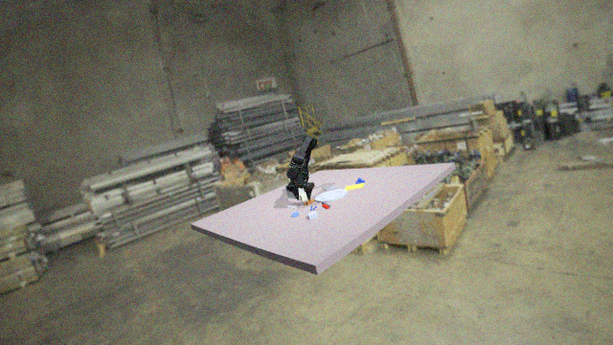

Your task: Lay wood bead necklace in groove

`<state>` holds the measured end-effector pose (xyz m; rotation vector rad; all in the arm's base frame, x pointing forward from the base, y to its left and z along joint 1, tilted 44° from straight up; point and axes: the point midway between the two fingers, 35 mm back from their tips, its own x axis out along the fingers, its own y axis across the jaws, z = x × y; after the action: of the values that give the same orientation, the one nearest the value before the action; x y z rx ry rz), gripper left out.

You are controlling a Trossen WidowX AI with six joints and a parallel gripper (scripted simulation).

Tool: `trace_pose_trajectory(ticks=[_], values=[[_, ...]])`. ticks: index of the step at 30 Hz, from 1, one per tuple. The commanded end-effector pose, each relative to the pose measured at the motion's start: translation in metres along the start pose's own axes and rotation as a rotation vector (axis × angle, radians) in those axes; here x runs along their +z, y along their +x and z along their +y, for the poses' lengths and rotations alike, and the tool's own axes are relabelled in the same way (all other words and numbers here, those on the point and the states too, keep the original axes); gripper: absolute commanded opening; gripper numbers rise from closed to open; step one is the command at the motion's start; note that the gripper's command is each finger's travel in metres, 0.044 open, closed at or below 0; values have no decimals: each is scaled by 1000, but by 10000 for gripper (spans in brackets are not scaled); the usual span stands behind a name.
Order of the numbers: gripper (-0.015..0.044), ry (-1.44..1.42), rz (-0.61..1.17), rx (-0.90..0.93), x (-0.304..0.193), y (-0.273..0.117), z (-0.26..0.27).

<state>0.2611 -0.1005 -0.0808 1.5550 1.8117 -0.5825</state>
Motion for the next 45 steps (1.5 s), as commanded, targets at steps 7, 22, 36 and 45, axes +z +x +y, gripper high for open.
trace_pose_trajectory(ticks=[7,22,36,45], values=[[310,51,-1,-5,-19,-11,-3],[310,54,-9,-3,-21,-2,-2],[310,59,-2,-4,-22,20,-3],[284,55,-5,-7,-23,25,-3]])
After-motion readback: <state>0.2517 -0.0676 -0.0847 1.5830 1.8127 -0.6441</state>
